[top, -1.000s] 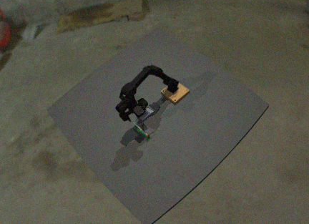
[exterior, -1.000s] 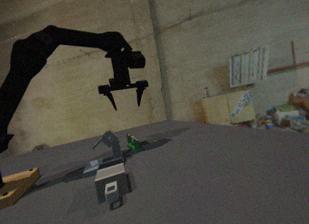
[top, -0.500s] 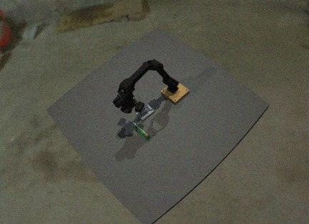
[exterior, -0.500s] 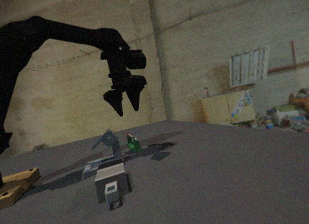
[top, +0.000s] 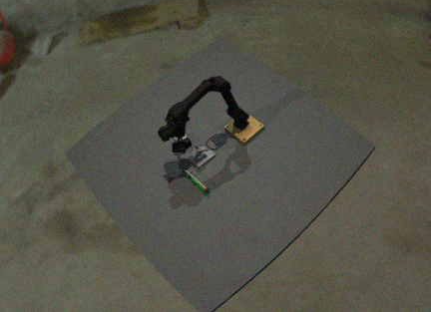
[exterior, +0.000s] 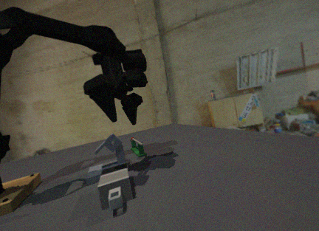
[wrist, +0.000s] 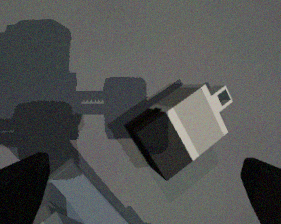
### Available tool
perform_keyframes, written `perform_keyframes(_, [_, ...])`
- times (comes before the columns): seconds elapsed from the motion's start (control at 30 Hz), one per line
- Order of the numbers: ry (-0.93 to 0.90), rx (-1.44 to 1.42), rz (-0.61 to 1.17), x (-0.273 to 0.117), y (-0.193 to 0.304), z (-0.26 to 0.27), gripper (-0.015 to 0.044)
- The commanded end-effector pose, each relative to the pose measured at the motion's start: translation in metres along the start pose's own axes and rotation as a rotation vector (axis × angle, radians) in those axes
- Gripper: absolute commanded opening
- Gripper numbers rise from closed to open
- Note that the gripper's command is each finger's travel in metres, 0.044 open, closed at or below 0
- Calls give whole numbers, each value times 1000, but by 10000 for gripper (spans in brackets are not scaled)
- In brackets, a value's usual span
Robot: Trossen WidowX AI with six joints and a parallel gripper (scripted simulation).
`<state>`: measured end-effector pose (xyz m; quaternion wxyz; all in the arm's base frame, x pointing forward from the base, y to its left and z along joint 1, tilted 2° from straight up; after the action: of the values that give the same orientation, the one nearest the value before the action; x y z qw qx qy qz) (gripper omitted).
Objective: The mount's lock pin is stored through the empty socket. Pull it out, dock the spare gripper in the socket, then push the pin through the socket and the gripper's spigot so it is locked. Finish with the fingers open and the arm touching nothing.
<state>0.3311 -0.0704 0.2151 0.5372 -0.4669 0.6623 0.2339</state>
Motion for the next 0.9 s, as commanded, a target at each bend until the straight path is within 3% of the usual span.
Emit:
perform_keyframes(0.0, [167,930,-114,26,22,-50,440])
perform_keyframes(0.6, [174,978,-123,28,23,-51,440])
perform_keyframes(0.87, [173,979,-123,63,27,-40,440])
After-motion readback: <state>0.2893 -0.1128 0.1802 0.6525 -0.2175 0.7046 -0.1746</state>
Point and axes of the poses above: the point midway between the two fingers, 35 mm back from their tips, its own x axis out along the fingers, its own z axis across the jaws, y = z × x, the point moved 6 cm from there along -x, back along the fingers, and after that the axes turned 13 degrees about -x, right-handed, at the moved point
